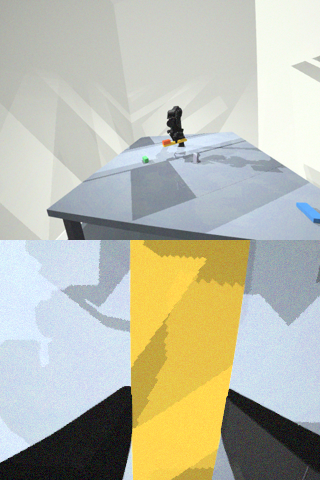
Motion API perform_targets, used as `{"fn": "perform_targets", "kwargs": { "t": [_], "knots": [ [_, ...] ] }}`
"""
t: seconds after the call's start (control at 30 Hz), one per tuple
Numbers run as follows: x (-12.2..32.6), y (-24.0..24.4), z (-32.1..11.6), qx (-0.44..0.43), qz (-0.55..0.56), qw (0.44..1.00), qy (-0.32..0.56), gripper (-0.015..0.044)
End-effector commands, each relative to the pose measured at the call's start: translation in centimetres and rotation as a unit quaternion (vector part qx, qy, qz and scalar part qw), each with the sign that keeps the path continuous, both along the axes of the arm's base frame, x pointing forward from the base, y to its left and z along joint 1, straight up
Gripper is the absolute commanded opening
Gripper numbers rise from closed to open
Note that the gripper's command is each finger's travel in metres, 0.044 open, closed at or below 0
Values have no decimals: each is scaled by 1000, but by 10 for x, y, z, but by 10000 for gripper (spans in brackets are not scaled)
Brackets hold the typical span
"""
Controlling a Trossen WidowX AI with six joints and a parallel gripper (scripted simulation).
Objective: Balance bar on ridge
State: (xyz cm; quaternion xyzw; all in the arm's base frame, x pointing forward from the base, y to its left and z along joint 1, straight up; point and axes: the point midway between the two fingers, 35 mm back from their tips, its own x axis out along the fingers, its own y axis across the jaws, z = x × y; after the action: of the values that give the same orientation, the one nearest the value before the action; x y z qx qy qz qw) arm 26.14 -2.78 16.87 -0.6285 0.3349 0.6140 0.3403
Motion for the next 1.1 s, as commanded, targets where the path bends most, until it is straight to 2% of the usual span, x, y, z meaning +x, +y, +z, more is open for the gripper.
{"fn": "perform_targets", "kwargs": {
  "t": [0.0, 1.07],
  "knots": [
    [10, 10, 1, 0, 17, 1000, 0, 0],
    [56, 112, 2, 1, 159, 987, -2, 0]
  ]
}}
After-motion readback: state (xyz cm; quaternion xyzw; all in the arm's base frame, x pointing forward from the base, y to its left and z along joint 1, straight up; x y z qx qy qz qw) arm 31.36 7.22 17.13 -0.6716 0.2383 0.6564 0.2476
